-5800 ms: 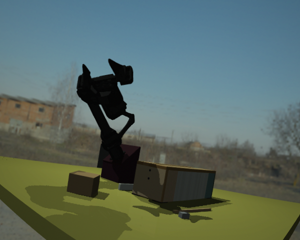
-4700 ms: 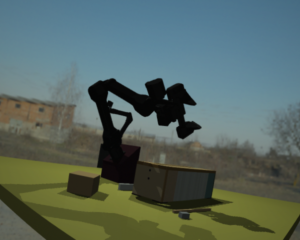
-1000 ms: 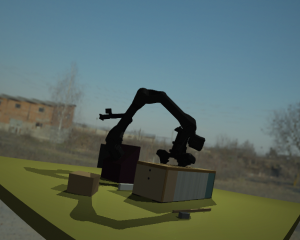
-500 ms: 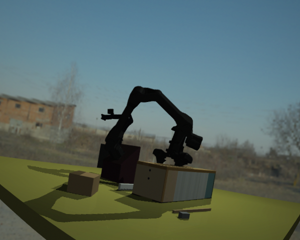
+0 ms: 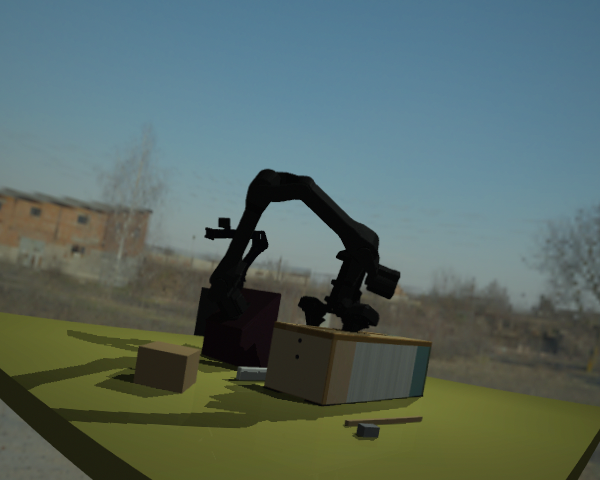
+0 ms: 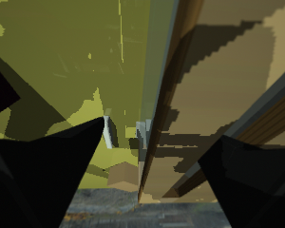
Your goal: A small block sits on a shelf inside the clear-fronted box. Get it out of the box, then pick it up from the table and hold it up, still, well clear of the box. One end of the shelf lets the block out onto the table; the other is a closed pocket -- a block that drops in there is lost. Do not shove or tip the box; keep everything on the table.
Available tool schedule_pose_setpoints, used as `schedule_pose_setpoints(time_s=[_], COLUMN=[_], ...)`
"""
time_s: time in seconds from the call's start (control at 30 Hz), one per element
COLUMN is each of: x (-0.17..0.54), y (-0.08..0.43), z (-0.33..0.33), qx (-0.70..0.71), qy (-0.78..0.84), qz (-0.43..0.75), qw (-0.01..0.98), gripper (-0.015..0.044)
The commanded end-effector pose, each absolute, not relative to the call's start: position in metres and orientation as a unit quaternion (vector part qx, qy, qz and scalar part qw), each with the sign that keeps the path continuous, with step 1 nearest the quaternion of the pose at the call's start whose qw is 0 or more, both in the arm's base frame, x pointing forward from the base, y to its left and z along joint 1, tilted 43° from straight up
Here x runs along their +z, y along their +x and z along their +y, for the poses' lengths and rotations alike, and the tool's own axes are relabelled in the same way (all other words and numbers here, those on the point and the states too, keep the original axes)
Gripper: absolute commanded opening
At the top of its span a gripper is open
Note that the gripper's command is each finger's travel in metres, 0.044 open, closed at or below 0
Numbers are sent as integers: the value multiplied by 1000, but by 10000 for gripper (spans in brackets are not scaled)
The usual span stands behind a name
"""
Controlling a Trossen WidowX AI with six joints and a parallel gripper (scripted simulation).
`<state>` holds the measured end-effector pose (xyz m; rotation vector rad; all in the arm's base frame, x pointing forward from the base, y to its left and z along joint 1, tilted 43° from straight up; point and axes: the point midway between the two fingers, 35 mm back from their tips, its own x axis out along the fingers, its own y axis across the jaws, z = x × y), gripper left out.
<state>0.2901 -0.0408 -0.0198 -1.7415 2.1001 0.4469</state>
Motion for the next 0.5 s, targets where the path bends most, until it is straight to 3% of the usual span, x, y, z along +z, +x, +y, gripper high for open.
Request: schedule_pose_setpoints(time_s=[0.0, 0.47], x=[-16, -10], y=[289, 287], z=[-46, -53], qx=[159, 159], qy=[-620, -620], qz=[746, 746], qw=[185, 185], gripper=[400, 400])
